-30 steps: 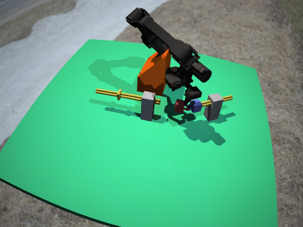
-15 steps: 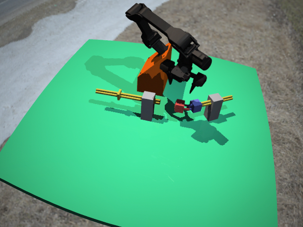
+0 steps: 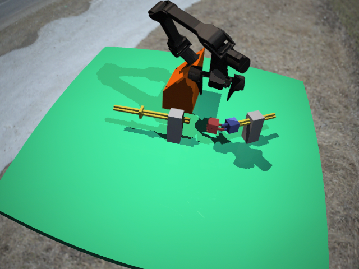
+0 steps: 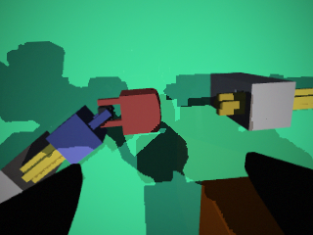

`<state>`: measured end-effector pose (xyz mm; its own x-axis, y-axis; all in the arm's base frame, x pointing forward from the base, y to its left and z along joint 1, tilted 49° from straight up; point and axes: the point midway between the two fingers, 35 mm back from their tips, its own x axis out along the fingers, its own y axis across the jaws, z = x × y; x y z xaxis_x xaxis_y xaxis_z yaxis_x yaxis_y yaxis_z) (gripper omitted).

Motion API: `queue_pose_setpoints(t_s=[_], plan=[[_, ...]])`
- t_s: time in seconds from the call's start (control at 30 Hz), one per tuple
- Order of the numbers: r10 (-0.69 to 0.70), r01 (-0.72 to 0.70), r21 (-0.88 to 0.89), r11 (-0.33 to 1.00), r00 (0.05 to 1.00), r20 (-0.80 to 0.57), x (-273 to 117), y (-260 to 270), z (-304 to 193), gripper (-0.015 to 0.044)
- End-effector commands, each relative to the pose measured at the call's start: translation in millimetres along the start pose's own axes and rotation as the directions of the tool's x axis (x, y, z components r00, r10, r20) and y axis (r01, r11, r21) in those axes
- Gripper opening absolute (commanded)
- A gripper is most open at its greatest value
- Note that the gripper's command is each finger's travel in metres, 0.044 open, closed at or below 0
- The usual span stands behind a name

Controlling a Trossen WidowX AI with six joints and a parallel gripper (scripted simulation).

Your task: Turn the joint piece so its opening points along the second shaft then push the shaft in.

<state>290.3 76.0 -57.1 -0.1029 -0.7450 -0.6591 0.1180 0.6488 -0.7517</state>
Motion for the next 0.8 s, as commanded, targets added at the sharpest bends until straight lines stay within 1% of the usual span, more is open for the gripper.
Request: queue_pose_setpoints(t_s=[0.0,0.17,0.37,0.57,0.77], plan=[[0.006,-0.006,0.025,1.000,1.000,-0.005,1,-1,0,0.0440],[0.061,-0.054,0.180,0.982,0.998,-0.034,8,-11,2,0.0440],[0.131,-0.099,0.368,0.924,0.989,-0.062,16,-24,4,0.0440],[0.200,-0.125,0.544,0.830,0.977,-0.080,24,-36,6,0.0440],[0.268,-0.133,0.699,0.703,0.960,-0.087,32,-48,6,0.0440]])
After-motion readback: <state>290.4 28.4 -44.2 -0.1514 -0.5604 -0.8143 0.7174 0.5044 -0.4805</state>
